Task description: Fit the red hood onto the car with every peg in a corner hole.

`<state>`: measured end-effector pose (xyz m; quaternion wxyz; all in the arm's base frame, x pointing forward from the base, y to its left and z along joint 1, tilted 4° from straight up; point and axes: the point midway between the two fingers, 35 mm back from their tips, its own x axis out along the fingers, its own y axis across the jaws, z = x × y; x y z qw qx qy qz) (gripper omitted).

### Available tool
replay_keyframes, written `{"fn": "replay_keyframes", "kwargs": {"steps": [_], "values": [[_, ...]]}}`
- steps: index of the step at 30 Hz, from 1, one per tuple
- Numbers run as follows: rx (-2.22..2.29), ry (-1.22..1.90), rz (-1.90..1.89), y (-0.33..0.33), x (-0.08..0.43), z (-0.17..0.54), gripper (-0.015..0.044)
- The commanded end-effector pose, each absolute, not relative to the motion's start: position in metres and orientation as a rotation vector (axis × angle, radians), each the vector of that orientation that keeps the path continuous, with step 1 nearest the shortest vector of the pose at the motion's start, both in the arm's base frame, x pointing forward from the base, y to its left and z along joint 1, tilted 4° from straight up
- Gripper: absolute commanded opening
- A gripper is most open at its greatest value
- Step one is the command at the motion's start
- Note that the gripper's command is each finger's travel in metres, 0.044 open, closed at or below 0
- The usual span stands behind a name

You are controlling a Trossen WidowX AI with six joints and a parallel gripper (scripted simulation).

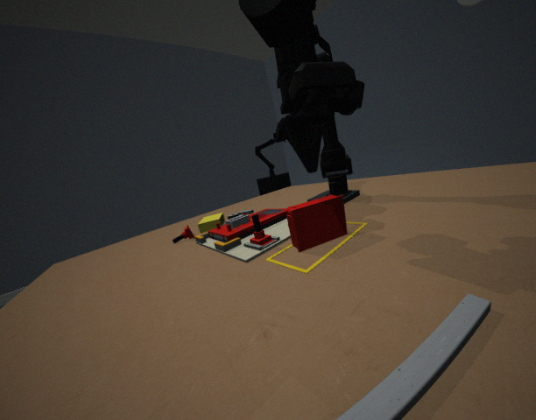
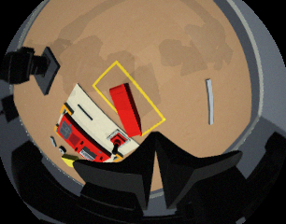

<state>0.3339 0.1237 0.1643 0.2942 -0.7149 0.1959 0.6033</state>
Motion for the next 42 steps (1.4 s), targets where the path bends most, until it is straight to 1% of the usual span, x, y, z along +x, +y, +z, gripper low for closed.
{"fn": "replay_keyframes", "kwargs": {"steps": [1, 12, 23, 42], "values": [[-1.966, 0.394, 1.877, 0.14, 0.319, 0.142, 0.0], [-1.966, 0.394, 1.877, 0.14, 0.319, 0.14, 0.0], [-1.966, 0.394, 1.878, 0.143, 0.322, 0.098, 0.0], [-1.966, 0.394, 1.878, 0.135, 0.319, 0.097, 0.0]]}}
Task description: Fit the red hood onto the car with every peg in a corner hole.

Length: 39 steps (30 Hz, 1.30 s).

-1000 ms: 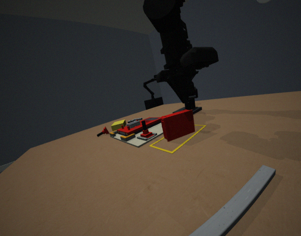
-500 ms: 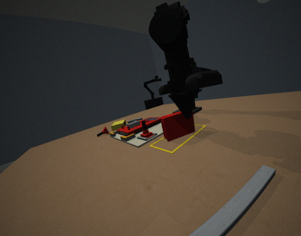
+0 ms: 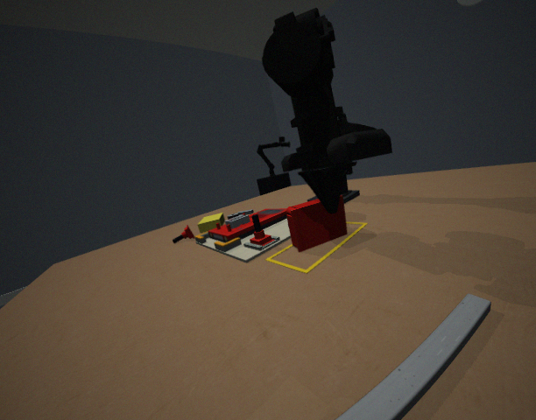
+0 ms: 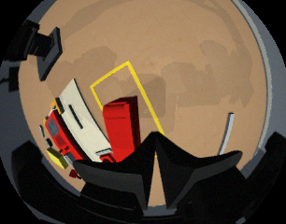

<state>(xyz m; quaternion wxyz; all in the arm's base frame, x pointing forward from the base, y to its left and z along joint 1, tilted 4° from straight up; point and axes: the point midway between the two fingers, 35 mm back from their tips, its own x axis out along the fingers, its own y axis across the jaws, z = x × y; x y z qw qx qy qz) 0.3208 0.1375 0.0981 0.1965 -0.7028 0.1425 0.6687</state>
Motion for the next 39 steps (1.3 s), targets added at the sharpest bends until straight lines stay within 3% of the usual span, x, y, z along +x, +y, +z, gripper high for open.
{"fn": "replay_keyframes", "kwargs": {"steps": [1, 39], "values": [[-1.966, 0.395, 1.878, 0.134, 0.318, 0.097, 0.0], [-1.967, 0.397, 1.879, 0.108, 0.307, 0.095, 0.0]]}}
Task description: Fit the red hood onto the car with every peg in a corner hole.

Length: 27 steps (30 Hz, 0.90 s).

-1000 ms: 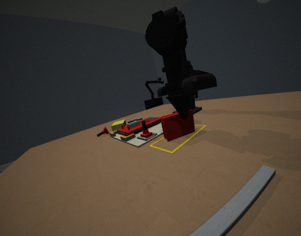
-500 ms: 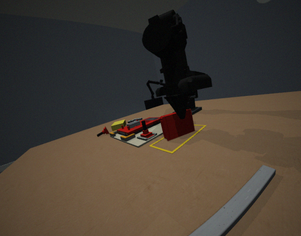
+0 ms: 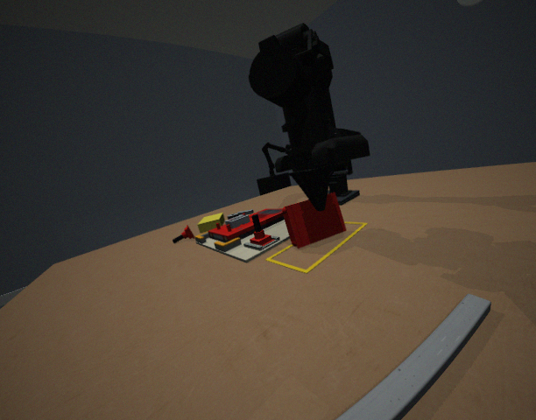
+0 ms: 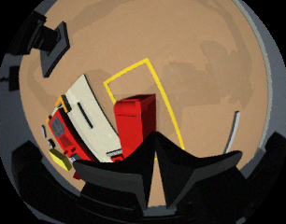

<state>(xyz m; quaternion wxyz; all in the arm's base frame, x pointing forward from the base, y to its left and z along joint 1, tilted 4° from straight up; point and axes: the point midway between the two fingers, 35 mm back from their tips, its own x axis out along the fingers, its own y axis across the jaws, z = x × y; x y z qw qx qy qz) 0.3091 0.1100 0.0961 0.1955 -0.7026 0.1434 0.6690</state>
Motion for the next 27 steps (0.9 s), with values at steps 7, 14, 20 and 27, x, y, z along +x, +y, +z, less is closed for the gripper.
{"fn": "replay_keyframes", "kwargs": {"steps": [7, 14, 20, 27], "values": [[-1.967, 0.398, 1.88, 0.103, 0.304, 0.094, 0.0], [-1.967, 0.398, 1.88, 0.098, 0.302, 0.094, 0.0], [-1.967, 0.398, 1.88, 0.094, 0.299, 0.093, 0.0], [-1.968, 0.398, 1.88, 0.093, 0.301, 0.12, 0.0]]}}
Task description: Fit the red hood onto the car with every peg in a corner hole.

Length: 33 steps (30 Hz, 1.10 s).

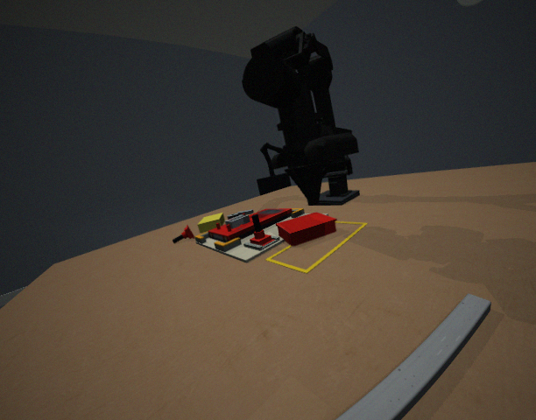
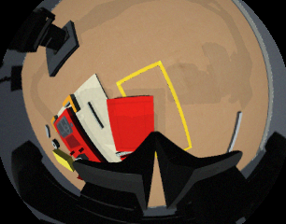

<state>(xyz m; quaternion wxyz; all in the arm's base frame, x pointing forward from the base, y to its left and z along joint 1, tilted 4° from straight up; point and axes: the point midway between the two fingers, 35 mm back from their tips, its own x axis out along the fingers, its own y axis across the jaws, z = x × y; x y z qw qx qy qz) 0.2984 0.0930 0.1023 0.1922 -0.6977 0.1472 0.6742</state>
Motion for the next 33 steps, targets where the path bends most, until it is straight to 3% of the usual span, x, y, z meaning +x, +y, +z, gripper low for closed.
{"fn": "replay_keyframes", "kwargs": {"steps": [1, 8, 32, 33], "values": [[-1.968, 0.398, 1.88, 0.093, 0.301, 0.128, 0.0], [-1.968, 0.398, 1.88, 0.091, 0.297, 0.174, 0.0], [-1.973, 0.4, 1.868, 0.091, 0.299, 0.169, 0.0], [-1.966, 0.41, 1.862, 0.091, 0.299, 0.169, 0.0026]]}}
